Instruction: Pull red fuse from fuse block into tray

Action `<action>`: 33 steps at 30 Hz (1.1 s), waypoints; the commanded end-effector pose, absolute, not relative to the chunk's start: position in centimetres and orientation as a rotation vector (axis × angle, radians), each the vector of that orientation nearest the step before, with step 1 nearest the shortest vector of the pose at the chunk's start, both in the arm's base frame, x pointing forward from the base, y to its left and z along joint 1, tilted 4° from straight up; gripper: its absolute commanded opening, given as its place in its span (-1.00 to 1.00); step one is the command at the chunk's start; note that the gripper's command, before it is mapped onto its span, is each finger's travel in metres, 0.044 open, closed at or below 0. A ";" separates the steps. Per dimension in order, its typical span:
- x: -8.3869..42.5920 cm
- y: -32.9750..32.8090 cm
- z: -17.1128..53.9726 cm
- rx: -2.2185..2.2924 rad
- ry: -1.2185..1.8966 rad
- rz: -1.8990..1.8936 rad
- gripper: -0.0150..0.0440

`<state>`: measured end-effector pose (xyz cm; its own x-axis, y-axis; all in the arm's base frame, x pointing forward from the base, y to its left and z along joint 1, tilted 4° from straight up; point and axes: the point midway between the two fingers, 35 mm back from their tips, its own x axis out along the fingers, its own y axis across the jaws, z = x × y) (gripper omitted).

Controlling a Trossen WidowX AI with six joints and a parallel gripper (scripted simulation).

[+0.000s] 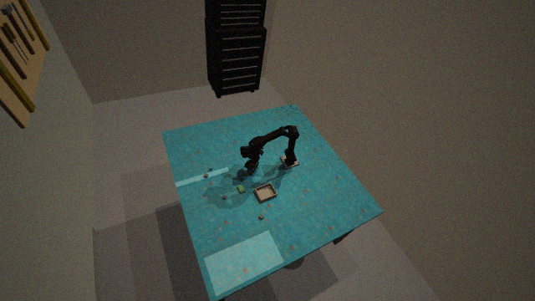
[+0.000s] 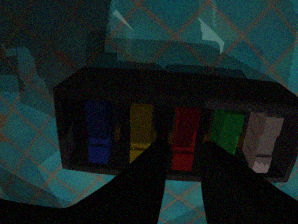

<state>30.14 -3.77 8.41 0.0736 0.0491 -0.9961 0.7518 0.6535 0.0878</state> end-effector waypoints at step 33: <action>30.2 -3.7 7.5 0.722 1.417 -0.601 -0.49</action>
<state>30.22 -3.74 7.46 0.0739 0.0491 -0.9961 0.7504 0.6551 0.0880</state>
